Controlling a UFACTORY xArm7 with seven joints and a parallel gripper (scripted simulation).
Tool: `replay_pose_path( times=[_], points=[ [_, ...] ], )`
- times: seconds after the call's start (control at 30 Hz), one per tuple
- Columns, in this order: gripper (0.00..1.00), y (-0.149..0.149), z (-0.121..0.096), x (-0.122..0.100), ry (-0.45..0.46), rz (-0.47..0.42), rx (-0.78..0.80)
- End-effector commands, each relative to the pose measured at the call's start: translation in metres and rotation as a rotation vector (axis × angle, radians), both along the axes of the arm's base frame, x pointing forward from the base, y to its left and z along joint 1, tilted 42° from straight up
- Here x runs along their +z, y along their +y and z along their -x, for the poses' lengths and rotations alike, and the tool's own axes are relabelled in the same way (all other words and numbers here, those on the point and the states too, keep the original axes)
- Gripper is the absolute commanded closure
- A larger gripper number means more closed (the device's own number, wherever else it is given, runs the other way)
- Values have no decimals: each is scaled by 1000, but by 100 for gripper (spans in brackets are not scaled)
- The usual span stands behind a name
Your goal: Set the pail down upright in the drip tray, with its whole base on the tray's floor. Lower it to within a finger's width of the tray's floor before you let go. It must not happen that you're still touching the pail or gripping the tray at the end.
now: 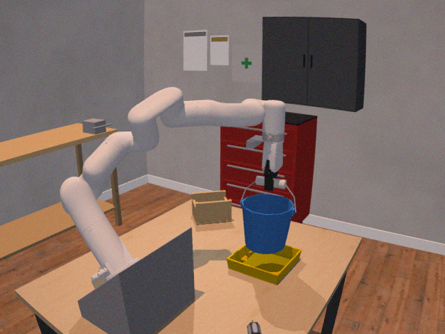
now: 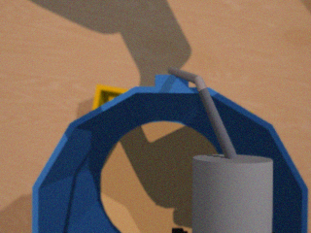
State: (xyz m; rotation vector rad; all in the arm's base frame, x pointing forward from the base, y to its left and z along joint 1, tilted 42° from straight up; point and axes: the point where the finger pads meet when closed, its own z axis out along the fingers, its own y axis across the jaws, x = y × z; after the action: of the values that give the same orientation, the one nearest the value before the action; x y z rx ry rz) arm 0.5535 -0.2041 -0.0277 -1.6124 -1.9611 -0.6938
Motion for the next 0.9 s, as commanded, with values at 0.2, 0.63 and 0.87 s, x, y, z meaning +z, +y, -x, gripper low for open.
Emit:
replay_pose_path(
  times=[0.2, 0.63, 0.87],
  points=[
    [100, -5, -1, 0, -4, 4, -2],
    [100, -6, -2, -1, -4, 4, -2],
    [100, -6, -2, -1, -4, 4, -2]
  ],
)
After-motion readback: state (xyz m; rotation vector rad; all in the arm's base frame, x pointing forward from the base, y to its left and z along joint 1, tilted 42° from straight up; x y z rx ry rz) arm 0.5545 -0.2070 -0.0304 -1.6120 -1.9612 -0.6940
